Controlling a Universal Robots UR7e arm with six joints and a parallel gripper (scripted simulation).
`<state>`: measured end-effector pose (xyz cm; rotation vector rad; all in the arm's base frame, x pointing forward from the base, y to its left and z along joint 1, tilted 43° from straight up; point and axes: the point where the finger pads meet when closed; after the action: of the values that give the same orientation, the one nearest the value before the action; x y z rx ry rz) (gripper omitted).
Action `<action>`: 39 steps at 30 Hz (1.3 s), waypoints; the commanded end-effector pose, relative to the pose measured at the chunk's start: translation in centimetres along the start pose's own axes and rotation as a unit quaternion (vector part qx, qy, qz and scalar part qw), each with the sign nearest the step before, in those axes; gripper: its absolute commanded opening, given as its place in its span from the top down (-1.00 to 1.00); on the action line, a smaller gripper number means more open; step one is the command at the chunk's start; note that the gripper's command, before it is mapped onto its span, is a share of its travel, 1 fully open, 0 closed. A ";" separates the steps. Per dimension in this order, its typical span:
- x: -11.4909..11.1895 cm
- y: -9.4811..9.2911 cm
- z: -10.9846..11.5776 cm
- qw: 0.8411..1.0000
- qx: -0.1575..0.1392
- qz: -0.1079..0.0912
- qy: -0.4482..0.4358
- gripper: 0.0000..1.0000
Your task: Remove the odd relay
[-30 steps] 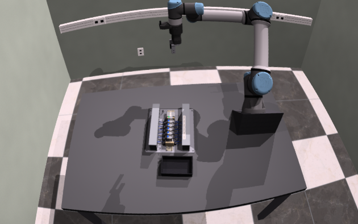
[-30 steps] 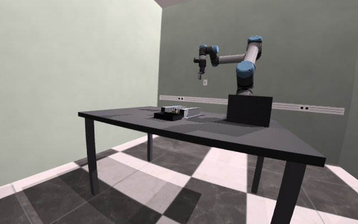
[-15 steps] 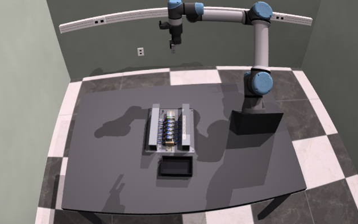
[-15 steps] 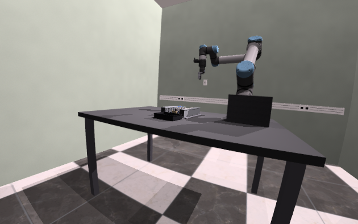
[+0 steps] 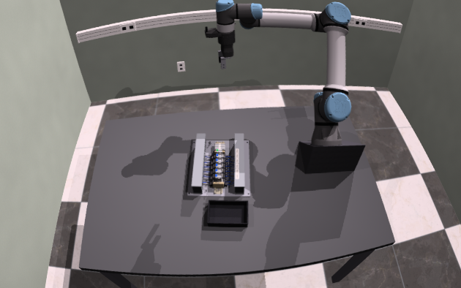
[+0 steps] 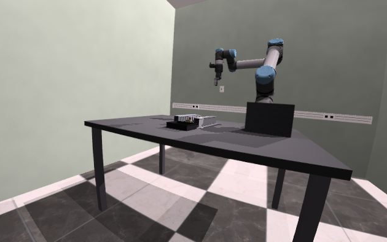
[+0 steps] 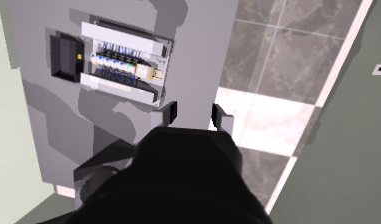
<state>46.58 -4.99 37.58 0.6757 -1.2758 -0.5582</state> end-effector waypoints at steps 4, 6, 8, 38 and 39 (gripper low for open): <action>0.0 0.0 0.0 1.000 0.001 0.000 0.000 -0.97; 0.0 0.0 0.0 1.000 0.001 0.000 0.000 -0.97; 0.0 0.0 0.0 1.000 0.001 0.000 0.000 -0.97; -0.6 -0.4 -0.7 1.000 0.001 0.000 0.014 -0.97; -0.7 -0.5 -0.8 1.000 0.001 0.000 0.016 -0.97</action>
<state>46.91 -4.83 37.01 0.6799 -1.2580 -0.5504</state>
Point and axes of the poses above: the point where the finger pads meet when closed, its own y axis back along the fingers, its own x axis across the jaws, z = x × y
